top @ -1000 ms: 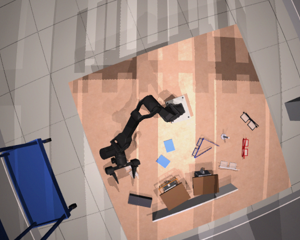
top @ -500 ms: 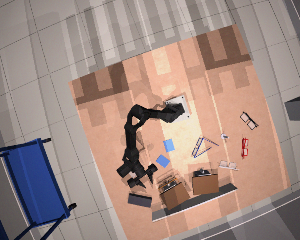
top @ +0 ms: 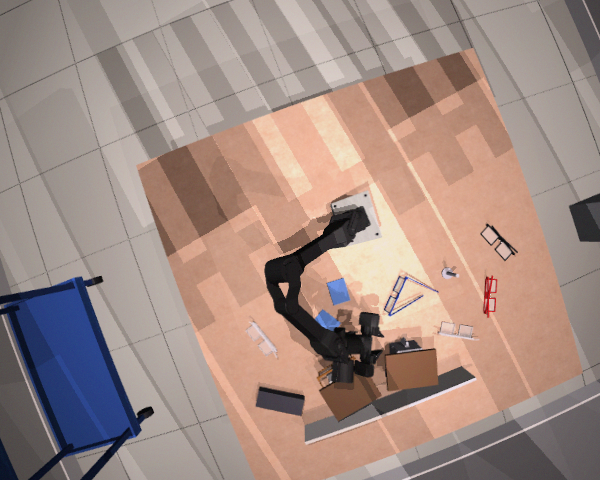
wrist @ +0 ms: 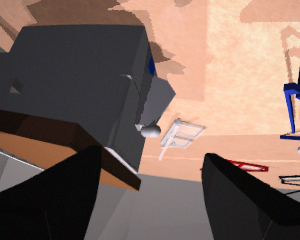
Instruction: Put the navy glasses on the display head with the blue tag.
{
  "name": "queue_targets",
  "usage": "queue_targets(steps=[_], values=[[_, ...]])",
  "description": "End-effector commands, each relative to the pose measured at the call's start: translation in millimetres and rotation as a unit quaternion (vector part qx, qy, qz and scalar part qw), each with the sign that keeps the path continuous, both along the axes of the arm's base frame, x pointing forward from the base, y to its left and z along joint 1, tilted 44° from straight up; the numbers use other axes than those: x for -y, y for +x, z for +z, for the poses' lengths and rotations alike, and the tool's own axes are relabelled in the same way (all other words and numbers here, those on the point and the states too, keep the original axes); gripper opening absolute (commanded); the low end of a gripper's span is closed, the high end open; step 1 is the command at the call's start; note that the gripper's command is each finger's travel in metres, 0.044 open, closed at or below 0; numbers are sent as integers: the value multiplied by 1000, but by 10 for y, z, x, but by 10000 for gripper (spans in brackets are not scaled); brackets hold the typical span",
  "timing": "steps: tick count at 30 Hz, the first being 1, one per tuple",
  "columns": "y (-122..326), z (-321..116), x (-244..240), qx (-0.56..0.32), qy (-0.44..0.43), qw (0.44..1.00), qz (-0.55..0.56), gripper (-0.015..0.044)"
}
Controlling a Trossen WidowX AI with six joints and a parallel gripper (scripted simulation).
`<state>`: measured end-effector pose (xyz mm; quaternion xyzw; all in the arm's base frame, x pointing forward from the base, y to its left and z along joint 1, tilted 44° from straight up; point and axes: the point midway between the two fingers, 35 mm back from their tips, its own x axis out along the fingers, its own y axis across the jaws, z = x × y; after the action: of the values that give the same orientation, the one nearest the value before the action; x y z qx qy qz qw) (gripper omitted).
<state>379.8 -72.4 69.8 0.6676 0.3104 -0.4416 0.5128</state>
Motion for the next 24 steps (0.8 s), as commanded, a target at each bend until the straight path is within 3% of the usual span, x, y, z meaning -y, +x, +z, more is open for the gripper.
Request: queue_targets(steps=[1, 6, 13, 20, 23, 24], values=[[-154, -418, -339, -103, -59, 991, 67, 200], [-562, -918, -783, -251, -182, 931, 195, 200], [-1100, -1223, -1124, -388, -373, 757, 370, 200], [-1115, -1226, -1130, -390, -378, 751, 374, 200], [-1115, -1226, -1130, -390, -378, 751, 374, 121], [-1115, -1226, -1130, -390, -378, 751, 374, 120]])
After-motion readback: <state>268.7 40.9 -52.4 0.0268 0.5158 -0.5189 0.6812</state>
